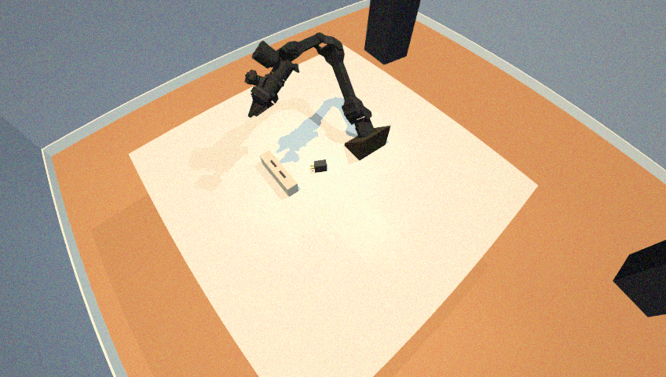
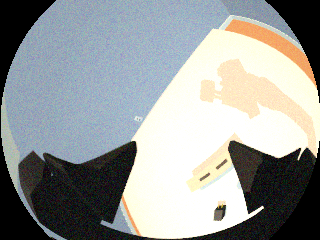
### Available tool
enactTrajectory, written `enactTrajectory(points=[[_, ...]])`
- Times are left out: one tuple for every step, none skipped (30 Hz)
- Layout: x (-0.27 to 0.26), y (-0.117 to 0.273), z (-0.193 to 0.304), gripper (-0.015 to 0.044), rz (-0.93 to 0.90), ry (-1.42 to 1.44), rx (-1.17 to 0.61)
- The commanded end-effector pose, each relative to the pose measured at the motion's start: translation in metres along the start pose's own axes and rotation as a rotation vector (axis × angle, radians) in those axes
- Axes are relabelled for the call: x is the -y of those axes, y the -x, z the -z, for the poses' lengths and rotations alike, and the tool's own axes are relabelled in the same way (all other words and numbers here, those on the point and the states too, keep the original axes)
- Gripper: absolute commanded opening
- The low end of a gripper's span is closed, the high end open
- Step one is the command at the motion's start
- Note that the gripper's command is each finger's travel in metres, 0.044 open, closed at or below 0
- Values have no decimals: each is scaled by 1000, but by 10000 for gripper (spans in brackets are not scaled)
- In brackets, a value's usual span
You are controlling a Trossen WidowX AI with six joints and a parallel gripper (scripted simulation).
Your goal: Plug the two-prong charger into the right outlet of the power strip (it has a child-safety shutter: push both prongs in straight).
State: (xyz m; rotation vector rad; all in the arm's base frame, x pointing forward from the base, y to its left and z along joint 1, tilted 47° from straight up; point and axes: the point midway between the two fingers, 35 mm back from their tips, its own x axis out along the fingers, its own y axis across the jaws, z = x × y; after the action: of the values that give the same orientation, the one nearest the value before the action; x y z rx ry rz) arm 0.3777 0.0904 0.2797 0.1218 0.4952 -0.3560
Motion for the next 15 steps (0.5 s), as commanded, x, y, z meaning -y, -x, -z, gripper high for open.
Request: enactTrajectory(points=[[3, -18, 43, 440, 58, 39, -119], [4, -21, 52, 440, 72, 48, -144], [6, -24, 61, 440, 87, 57, -168], [7, -27, 70, 440, 103, 65, -192], [9, -29, 79, 440, 119, 74, -216], [12, -32, 88, 440, 136, 82, -239], [14, -34, 96, 440, 152, 91, -263], [16, -35, 104, 440, 169, 100, -285], [19, -37, 113, 440, 186, 108, -307], [22, -38, 121, 440, 203, 117, -328], [25, -39, 129, 440, 221, 125, -349], [28, -40, 136, 440, 239, 134, -370], [31, -41, 144, 440, 258, 142, -391], [34, -41, 152, 440, 277, 151, -411], [38, -41, 159, 440, 296, 160, -431]])
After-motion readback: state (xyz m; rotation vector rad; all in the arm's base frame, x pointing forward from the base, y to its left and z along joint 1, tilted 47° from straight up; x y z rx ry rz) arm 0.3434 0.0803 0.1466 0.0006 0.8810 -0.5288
